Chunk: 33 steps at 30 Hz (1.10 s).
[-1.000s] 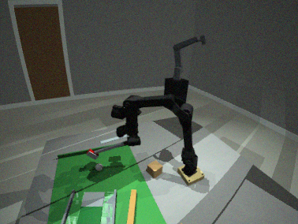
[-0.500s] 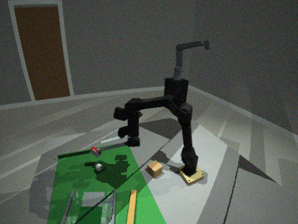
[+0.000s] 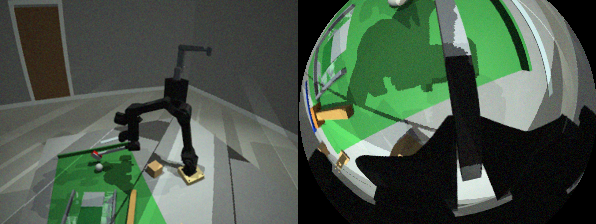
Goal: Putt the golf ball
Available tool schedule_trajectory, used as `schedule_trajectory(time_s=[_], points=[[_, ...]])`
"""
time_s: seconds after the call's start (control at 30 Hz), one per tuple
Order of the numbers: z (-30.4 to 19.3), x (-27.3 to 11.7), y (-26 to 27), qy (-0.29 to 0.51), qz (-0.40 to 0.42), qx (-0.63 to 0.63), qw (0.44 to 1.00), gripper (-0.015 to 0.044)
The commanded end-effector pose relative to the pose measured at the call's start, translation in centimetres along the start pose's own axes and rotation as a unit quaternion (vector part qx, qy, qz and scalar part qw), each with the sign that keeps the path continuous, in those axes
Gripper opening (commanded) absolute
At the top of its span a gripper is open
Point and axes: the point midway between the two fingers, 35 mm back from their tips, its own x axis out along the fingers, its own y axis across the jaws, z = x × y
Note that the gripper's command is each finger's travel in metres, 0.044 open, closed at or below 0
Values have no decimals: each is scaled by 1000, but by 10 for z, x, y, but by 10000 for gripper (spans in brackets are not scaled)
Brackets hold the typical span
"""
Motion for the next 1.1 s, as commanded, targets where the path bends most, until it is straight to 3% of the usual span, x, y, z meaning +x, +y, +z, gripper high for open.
schedule_trajectory(time_s=[0.0, 0.63, 1.07], points=[[1, 6, 1, -2, 3, 2, 1000, 0], [-1, 17, 0, 1, 0, 0, 1000, 0], [-2, 21, -27, 1, 1, 5, 1000, 0]])
